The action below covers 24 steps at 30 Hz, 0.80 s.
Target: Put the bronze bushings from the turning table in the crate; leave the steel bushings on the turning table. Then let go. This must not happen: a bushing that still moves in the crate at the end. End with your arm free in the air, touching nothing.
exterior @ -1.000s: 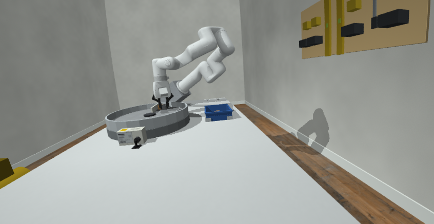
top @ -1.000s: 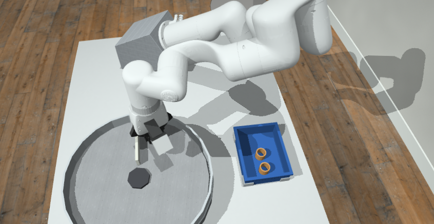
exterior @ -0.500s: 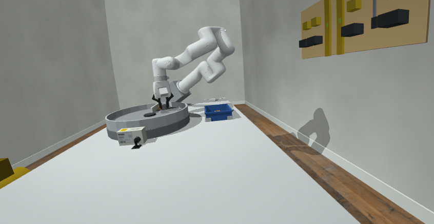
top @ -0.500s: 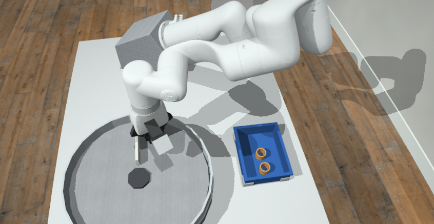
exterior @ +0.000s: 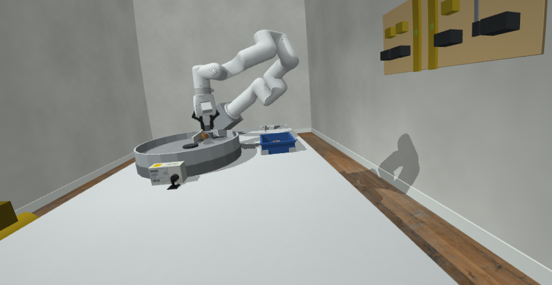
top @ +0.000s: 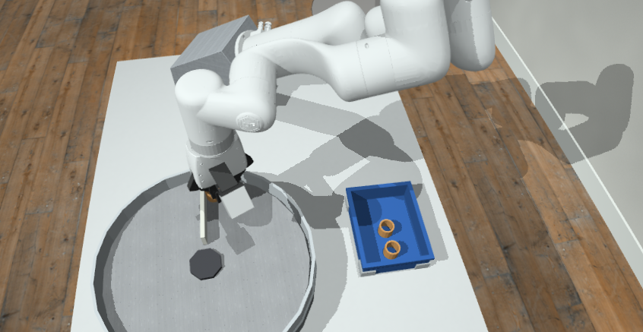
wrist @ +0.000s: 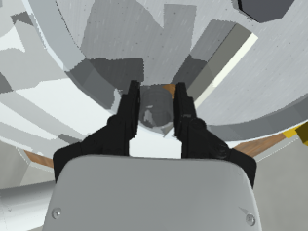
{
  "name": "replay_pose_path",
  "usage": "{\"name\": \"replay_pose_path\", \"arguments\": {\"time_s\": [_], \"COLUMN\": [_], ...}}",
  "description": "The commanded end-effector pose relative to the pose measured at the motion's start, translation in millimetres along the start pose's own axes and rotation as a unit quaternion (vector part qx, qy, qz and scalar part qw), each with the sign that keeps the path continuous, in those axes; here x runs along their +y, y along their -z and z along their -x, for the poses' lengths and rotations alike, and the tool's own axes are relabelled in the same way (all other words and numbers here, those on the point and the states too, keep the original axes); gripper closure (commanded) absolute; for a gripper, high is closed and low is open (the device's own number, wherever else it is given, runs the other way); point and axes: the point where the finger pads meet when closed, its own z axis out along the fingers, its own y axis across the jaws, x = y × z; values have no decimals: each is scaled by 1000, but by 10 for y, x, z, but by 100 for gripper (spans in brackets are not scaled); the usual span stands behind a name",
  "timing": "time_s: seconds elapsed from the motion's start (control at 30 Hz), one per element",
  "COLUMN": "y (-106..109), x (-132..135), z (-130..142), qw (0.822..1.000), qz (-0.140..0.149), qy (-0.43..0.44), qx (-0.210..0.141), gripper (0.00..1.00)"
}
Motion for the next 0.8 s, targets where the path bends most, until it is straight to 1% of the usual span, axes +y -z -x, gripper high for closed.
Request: {"name": "replay_pose_path", "arguments": {"time_s": [0.0,0.1,0.57,0.77], "y": [212,250,253,253], "x": [5,5,6,83], "z": [-6,-6,-7,-94], "qw": [1000,1000,1000,1000], "qz": [1,1,1,1], "qy": [0,0,0,0], "qx": [0,0,0,0], "gripper": [100,100,100,100]}}
